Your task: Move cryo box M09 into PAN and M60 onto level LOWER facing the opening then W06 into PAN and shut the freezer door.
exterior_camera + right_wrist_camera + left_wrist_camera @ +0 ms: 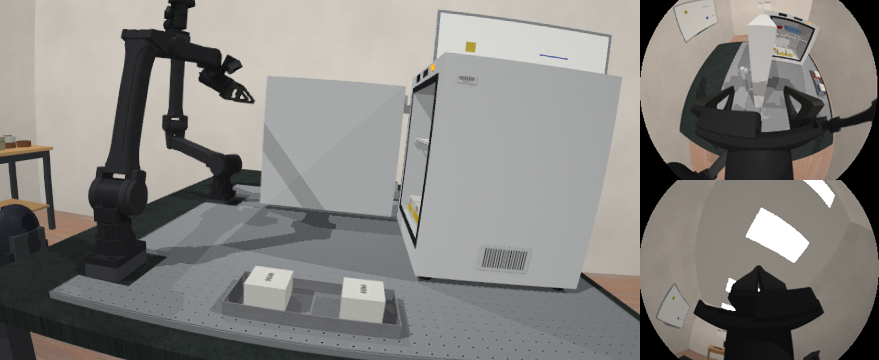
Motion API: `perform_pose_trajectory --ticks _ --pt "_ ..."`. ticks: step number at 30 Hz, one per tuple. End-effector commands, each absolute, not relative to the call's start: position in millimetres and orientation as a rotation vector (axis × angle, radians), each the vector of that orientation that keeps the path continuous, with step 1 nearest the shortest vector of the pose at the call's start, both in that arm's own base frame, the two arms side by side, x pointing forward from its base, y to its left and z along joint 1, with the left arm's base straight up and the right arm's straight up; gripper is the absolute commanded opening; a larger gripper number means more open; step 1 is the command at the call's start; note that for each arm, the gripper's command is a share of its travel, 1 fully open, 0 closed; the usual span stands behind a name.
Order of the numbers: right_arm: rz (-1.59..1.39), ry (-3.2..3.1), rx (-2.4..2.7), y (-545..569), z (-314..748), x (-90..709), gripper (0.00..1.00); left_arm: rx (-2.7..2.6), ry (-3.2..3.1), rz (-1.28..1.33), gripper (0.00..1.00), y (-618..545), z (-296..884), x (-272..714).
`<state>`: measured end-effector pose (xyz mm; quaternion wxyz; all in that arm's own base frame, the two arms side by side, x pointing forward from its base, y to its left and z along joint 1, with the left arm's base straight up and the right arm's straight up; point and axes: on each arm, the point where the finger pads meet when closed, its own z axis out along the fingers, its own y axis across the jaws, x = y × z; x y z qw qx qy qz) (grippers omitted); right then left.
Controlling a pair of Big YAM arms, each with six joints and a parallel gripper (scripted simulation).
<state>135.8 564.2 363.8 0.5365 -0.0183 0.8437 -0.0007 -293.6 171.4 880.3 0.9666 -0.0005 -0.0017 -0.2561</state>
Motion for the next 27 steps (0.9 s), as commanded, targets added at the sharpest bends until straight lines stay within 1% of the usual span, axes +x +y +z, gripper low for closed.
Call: perform_pose_trajectory --ticks 1,13,27 --pt "-0.02 2.007 0.032 566.8 391.8 137.0 1.0 0.008 0.029 -0.529 0.0 162.9 884.5 -279.3" --pt "-0.02 2.007 0.032 566.8 391.8 137.0 1.0 0.008 0.029 -0.529 0.0 162.9 884.5 -279.3" --pt "-0.02 2.007 0.032 566.2 391.5 159.4 1.0 0.008 0.029 -0.529 0.0 162.9 884.5 -279.3"
